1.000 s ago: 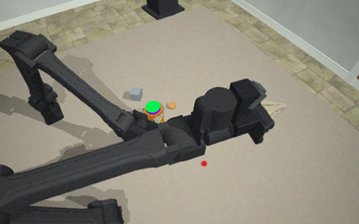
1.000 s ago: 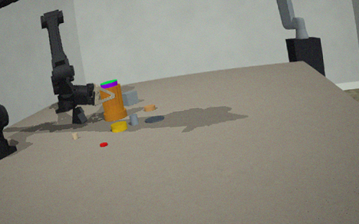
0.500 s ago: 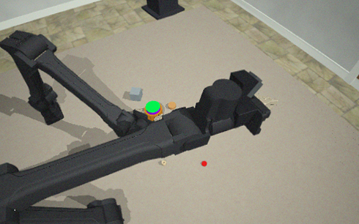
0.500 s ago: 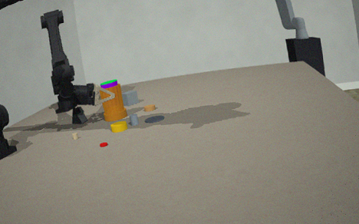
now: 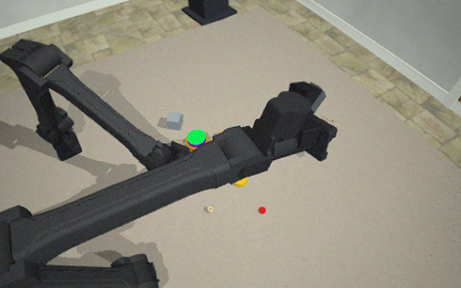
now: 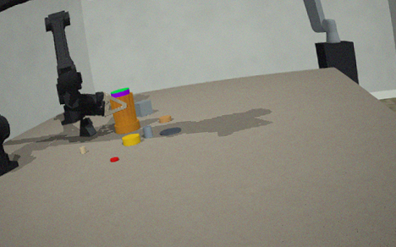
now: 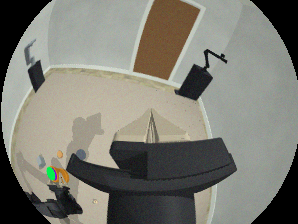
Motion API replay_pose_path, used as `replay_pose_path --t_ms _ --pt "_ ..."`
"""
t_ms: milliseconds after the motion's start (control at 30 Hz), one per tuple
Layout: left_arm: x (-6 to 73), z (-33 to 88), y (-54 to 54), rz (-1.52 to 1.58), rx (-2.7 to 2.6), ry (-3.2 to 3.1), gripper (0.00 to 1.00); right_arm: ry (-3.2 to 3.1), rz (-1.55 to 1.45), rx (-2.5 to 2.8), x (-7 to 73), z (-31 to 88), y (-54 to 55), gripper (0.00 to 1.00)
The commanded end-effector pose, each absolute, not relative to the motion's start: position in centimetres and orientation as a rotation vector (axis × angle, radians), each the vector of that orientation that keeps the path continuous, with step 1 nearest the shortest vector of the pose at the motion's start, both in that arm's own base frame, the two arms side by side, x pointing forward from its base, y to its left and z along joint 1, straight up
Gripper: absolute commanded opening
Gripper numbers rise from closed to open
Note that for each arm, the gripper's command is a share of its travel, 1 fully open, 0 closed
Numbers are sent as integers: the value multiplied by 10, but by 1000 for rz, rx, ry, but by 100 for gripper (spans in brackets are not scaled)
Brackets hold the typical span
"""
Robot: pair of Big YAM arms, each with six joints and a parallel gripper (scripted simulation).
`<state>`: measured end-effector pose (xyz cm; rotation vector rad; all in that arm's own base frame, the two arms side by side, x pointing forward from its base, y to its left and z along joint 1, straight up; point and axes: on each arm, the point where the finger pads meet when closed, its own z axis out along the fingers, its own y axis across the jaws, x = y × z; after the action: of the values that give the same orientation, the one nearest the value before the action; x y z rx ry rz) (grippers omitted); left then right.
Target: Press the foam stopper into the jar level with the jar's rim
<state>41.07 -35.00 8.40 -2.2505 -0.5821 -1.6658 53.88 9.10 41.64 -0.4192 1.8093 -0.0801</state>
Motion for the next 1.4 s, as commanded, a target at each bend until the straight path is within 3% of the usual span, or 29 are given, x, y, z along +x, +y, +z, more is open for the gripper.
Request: replay_pose_path --t_ms 0,1367 --pt "414 97 -366 -1671 -2260 -544 64 1786 -102 -504 548 435 111 0" --pt "414 97 -366 -1671 -2260 -544 64 1870 -170 -1276 514 331 243 0"
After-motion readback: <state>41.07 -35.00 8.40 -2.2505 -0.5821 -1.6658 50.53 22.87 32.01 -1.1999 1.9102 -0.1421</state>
